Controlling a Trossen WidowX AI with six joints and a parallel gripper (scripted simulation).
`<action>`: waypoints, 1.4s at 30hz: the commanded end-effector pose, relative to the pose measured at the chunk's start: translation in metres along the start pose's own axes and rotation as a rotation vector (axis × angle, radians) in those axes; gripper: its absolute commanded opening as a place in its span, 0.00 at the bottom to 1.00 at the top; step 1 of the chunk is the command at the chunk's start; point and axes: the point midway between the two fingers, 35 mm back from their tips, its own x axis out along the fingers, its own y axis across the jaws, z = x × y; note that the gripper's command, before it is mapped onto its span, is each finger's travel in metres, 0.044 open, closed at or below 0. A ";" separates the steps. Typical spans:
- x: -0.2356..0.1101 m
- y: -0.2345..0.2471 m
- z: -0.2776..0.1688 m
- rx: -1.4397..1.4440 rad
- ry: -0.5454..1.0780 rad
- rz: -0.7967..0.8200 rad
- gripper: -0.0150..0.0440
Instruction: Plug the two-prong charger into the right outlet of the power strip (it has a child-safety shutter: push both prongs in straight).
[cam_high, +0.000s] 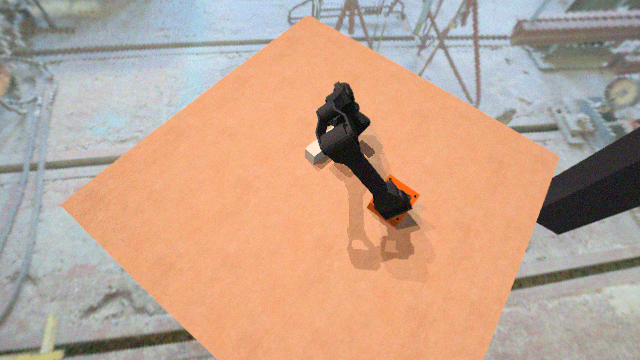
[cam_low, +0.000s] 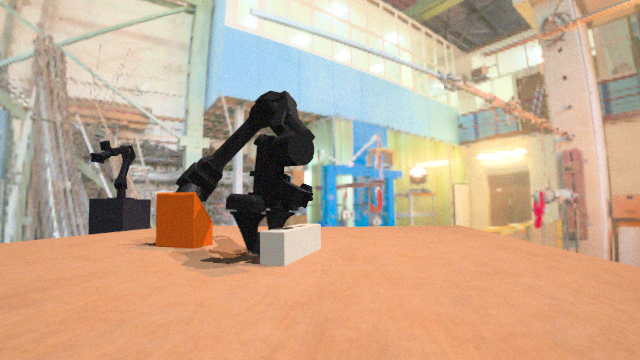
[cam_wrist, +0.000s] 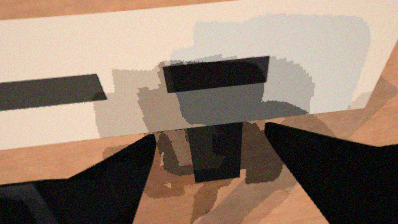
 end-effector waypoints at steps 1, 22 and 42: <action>0.001 0.001 -0.002 -0.005 -0.004 0.005 1.00; 0.001 0.000 -0.012 -0.010 -0.014 0.005 1.00; 0.003 -0.002 -0.037 -0.009 -0.013 0.004 1.00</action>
